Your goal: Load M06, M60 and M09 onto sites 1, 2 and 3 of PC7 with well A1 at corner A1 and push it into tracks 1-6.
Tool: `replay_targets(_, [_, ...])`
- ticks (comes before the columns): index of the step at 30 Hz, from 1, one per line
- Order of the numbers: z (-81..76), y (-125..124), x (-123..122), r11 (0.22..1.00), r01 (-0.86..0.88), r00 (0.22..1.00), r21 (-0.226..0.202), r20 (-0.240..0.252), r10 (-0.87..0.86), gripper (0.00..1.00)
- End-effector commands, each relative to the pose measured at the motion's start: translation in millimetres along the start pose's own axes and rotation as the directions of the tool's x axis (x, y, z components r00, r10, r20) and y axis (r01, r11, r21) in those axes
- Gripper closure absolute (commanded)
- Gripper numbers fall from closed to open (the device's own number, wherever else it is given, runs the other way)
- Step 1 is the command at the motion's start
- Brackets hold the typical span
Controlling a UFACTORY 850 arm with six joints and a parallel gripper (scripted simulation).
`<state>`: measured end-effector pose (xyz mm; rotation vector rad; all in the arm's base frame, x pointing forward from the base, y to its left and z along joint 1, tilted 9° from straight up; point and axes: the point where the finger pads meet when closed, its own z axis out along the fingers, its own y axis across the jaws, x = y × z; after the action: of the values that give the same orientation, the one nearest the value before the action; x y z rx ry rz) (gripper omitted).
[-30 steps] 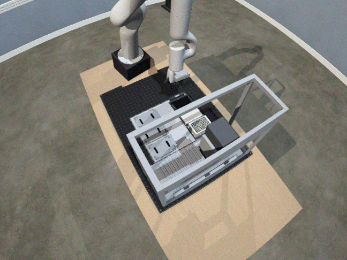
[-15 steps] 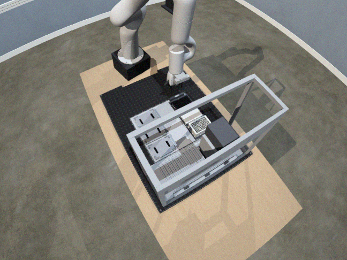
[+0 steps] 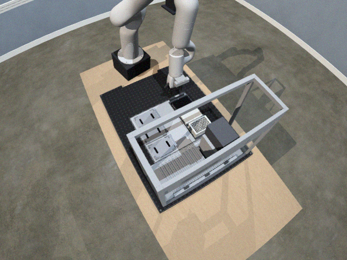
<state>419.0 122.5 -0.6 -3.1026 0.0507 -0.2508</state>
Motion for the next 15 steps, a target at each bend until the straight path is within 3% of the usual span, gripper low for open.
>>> replay_targets(1, [2.2,0,1,1.0,0.0,1.0,0.001,-0.001,0.0,0.18])
replay_targets(15, [20.8,0,1,1.0,0.0,1.0,0.001,-0.001,0.0,0.18])
